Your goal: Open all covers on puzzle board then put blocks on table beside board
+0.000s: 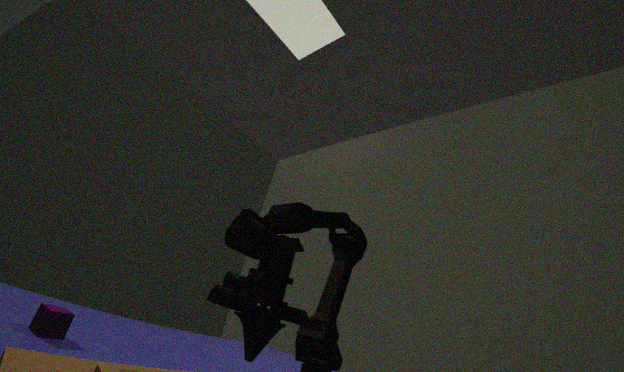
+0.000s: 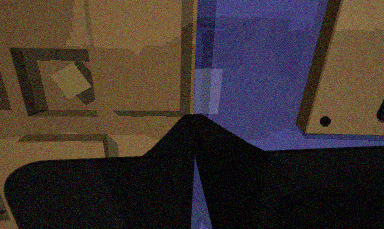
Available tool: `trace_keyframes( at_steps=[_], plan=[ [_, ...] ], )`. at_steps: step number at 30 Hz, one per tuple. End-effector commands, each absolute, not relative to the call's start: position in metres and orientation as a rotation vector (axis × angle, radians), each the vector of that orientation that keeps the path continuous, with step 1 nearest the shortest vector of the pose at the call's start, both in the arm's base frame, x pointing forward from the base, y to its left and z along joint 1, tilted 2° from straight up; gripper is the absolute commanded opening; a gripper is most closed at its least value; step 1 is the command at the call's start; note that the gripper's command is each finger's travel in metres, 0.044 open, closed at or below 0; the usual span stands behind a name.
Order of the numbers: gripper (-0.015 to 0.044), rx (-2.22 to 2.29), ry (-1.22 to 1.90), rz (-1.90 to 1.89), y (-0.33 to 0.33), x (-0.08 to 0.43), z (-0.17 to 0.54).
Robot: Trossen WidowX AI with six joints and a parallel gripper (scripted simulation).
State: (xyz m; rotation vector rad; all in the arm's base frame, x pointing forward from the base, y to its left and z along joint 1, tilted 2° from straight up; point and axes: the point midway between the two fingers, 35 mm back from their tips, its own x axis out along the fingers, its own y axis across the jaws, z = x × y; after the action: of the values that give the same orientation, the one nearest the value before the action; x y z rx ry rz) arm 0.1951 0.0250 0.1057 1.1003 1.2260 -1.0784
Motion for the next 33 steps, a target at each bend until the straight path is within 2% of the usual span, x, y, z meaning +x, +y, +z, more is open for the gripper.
trace_keyframes(
  at_steps=[1, 33],
  plan=[
    [0.0, 1.13, 1.218, -1.104, 0.025, 0.193, 0.105],
    [0.0, 1.13, 1.218, -1.104, 0.026, 0.195, 0.09]
  ],
)
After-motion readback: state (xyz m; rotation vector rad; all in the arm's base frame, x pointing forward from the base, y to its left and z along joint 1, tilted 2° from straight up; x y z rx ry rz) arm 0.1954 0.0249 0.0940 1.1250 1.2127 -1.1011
